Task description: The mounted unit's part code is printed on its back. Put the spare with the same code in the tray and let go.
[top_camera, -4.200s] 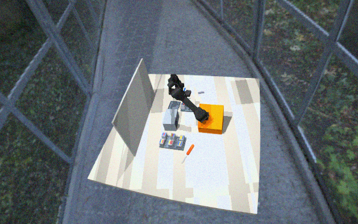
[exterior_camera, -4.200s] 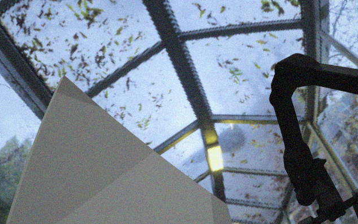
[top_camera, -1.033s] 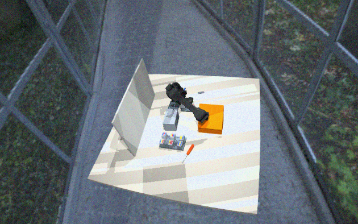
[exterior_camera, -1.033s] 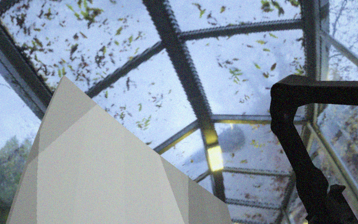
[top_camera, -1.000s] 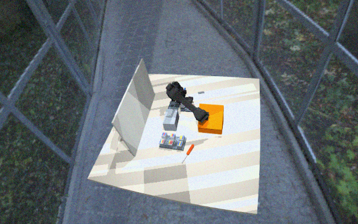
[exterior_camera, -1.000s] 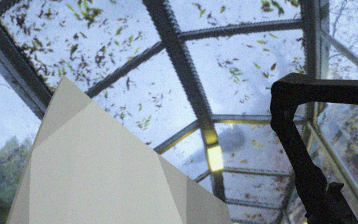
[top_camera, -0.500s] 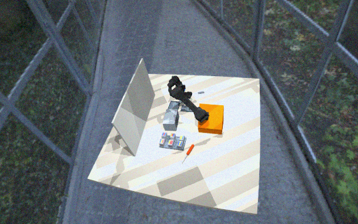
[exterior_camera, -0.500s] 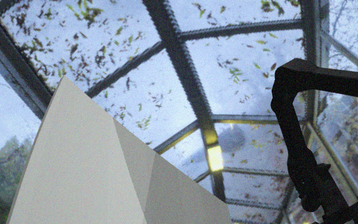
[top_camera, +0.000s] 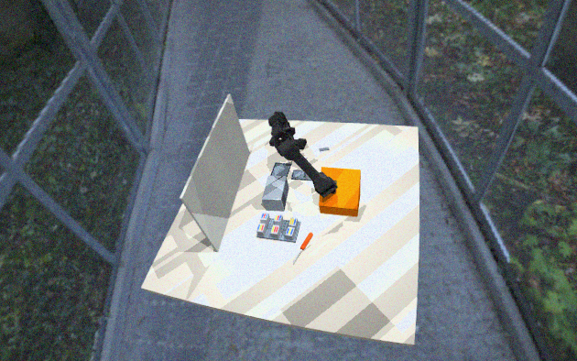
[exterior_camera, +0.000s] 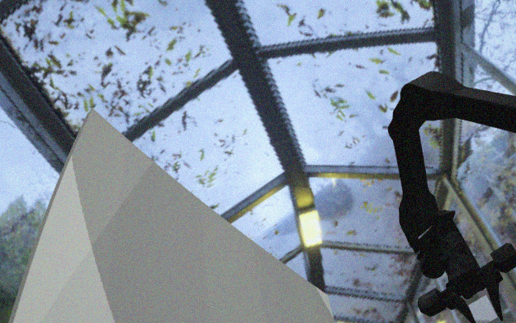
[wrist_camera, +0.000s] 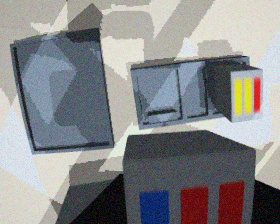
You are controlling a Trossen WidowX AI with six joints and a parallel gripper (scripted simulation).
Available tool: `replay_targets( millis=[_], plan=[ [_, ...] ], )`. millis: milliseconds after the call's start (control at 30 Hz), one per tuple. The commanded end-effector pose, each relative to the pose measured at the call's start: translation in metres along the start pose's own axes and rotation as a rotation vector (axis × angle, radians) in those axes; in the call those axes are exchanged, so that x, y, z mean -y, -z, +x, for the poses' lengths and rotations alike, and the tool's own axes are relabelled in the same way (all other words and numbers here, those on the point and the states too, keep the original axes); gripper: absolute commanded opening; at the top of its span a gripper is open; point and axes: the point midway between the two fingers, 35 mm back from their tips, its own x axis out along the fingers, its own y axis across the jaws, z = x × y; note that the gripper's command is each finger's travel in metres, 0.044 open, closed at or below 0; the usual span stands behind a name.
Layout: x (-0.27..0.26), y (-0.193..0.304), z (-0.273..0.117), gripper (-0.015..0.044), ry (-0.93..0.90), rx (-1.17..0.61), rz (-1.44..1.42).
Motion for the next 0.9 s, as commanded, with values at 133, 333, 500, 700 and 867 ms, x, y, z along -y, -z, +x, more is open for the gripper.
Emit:
replay_targets(
  millis=[133,333,500,700,867],
  plan=[
    [-0.026,-0.004,-0.004,0.0000,0.001,0.006,-0.002],
    [-0.048,-0.005,-0.004,0.0000,0.000,0.006,-0.003],
    [-0.066,-0.005,-0.004,0.0000,-0.001,0.005,-0.005],
    [-0.087,-0.003,-0.002,0.0000,-0.002,0.004,-0.006],
    [-0.092,-0.003,-0.001,0.0000,-0.002,0.003,-0.006]
  ],
)
